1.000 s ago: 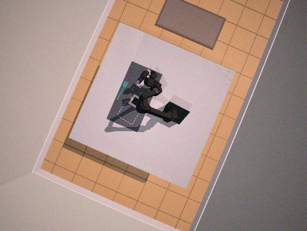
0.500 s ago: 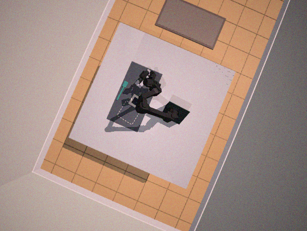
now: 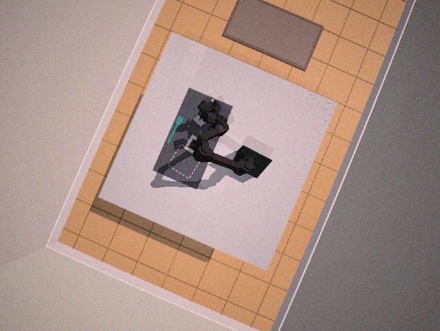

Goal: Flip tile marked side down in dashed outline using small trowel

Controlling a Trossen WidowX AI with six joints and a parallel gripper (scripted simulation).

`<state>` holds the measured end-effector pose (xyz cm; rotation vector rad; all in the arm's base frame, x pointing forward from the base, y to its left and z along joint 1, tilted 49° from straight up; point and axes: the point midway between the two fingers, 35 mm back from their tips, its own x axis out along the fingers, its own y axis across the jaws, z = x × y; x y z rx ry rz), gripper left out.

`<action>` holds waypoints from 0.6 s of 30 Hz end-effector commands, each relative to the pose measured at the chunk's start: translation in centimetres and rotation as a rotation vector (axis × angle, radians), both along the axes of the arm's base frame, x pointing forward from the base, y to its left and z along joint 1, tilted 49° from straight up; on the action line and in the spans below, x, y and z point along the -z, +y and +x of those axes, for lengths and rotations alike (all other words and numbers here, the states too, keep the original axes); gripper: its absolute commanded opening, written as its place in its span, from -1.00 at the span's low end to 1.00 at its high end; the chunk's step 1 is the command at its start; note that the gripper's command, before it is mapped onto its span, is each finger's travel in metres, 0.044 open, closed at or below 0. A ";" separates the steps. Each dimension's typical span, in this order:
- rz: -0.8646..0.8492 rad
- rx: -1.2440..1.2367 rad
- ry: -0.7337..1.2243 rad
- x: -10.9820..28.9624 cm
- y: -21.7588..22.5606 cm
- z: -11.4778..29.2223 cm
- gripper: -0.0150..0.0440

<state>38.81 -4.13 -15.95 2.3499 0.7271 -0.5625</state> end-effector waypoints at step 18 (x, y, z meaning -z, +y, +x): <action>0.021 0.016 0.037 2.1 1.5 1.9 0.53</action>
